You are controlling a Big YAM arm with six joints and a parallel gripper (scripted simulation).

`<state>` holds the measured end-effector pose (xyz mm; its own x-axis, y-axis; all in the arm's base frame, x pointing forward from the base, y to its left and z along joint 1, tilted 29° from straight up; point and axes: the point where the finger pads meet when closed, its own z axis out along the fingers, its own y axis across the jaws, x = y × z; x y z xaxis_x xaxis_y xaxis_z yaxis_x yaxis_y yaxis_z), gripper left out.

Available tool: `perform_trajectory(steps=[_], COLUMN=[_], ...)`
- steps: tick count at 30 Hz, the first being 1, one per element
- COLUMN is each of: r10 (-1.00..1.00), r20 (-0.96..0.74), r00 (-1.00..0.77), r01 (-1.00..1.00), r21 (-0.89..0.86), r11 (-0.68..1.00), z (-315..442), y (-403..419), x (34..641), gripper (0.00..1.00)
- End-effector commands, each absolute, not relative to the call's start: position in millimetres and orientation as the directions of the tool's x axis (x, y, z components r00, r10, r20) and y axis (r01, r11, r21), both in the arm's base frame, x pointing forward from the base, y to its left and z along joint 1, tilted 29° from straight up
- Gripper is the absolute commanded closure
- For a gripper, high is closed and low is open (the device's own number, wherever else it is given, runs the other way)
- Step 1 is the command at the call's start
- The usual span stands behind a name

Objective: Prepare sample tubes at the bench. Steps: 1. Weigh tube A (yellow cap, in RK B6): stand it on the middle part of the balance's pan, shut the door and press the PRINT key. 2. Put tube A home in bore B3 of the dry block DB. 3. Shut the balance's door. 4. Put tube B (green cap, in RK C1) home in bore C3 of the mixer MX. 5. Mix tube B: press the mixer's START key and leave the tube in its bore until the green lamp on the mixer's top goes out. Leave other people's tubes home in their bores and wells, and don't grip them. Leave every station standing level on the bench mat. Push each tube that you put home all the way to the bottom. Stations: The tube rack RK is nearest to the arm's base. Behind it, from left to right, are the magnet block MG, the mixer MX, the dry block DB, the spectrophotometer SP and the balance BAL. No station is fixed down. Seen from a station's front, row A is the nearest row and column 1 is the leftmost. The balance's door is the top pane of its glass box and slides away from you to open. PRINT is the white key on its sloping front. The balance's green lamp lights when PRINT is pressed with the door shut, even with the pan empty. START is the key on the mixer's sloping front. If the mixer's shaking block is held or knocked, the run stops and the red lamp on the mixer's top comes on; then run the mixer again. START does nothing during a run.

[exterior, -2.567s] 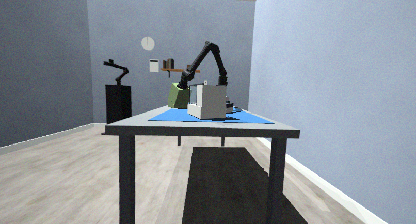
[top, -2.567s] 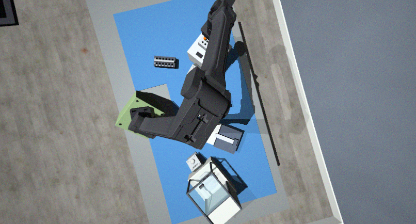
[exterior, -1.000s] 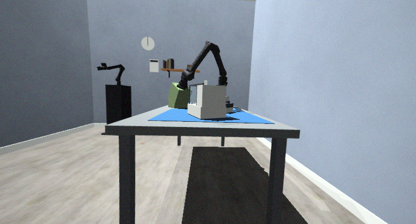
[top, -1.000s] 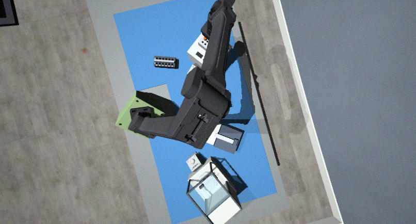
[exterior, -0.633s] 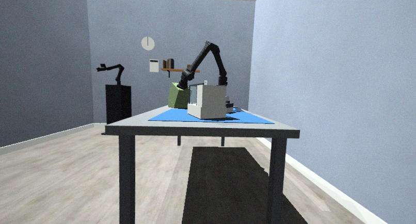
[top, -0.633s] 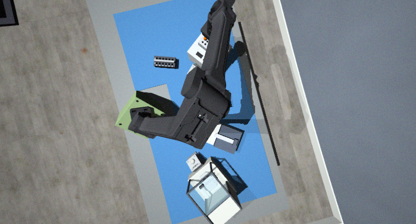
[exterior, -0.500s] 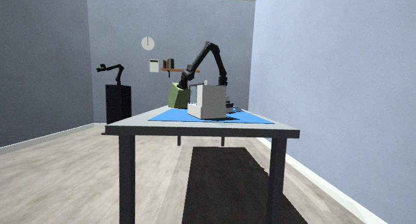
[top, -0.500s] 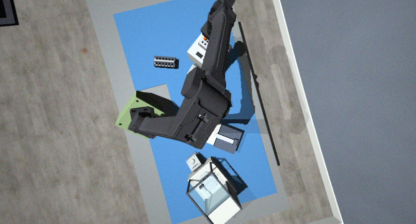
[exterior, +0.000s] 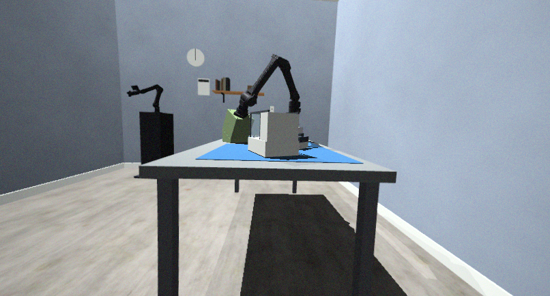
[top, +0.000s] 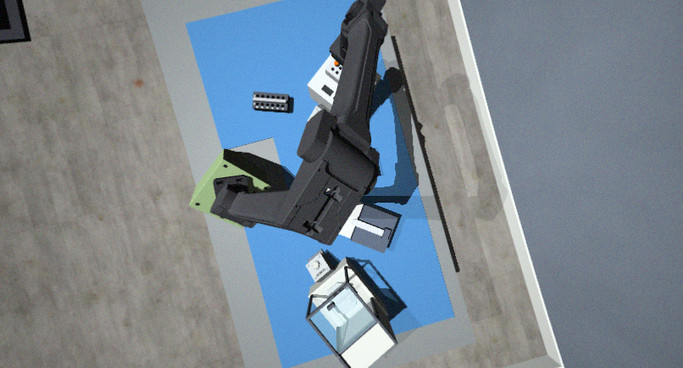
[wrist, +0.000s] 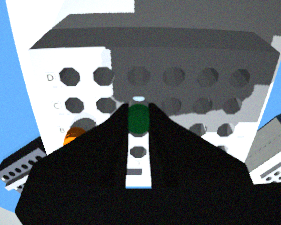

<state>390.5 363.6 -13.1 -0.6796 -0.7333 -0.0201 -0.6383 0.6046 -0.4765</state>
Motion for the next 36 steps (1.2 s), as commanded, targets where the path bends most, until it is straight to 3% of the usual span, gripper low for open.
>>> perform_trajectory(steps=[1,36], r10=[-0.73,-0.73], r20=[-0.031,-0.035], r00=[-0.682,-0.682], r01=[-0.632,-0.631], r21=[-0.477,-0.477], r11=[0.61,0.612], z=[-14.5,-13.9], y=[360.4,362.6], x=[400.6,402.5], gripper=[0.91,0.91])
